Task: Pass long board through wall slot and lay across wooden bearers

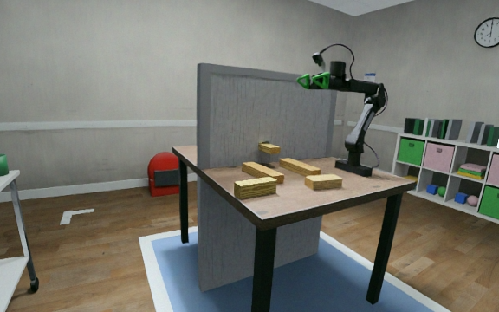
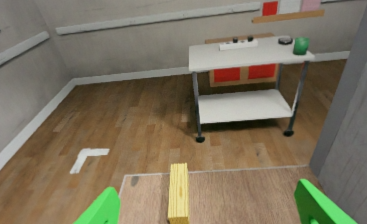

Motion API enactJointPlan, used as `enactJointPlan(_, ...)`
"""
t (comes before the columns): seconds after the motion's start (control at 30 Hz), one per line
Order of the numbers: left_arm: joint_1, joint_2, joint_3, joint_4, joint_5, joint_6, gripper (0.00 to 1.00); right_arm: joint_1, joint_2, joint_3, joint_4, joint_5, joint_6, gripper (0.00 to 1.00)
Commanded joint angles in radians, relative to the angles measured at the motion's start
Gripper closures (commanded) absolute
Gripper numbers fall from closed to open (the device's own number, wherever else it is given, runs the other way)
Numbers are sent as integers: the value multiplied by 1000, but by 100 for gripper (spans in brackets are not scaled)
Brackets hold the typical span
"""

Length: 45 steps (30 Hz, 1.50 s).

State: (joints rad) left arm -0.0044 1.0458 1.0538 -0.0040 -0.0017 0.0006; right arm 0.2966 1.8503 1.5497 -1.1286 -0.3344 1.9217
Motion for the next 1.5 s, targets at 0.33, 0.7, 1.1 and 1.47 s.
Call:
enactJointPlan(0.33,4,-11,44,19,-3,-8,0,2,-17,45,-39,-2,-9,22)
enactJointPlan(0.7,4,-11,44,19,-3,-8,0,-152,7,-98,-8,-216,-216,22)
enactJointPlan(1.1,4,-11,44,19,-3,-8,0,-338,37,-168,14,-399,-422,22)
enactJointPlan(1.47,4,-11,44,19,-3,-8,0,-435,33,-217,15,-499,-531,22)
